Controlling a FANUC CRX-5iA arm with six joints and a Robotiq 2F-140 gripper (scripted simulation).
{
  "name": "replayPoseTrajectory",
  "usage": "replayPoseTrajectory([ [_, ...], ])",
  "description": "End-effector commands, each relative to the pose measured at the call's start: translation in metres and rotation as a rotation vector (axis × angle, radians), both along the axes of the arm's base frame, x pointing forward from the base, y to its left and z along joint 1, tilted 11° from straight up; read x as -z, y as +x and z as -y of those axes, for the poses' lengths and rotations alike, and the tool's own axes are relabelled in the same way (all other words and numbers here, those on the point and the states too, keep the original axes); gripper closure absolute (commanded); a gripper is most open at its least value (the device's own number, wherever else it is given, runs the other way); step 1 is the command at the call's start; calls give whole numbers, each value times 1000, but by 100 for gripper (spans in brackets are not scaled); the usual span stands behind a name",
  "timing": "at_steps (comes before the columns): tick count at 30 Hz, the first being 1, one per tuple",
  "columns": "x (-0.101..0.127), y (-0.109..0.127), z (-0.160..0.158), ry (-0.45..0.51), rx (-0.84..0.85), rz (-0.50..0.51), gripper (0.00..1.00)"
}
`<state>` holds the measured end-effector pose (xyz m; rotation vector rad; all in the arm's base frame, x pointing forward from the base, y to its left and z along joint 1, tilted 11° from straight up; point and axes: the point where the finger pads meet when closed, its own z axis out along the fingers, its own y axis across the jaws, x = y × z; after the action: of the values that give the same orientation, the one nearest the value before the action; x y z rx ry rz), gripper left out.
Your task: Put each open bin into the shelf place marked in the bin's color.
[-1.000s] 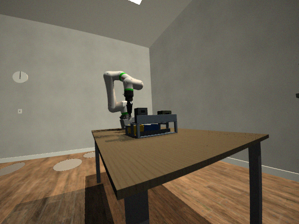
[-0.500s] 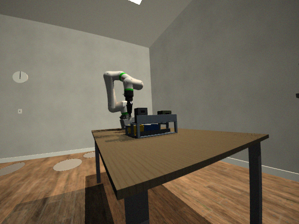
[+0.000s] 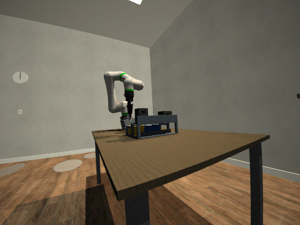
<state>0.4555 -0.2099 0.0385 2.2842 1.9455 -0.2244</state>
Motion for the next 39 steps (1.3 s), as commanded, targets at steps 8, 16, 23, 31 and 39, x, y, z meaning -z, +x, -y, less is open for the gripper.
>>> replayPoseTrajectory([
  [8,3,0,1,0,0,0,100],
  [16,11,0,2,1,0,0,100],
  [23,29,-1,6,1,0,0,100],
  [31,51,-1,11,1,0,0,100],
  [39,74,-2,15,1,0,0,100],
])
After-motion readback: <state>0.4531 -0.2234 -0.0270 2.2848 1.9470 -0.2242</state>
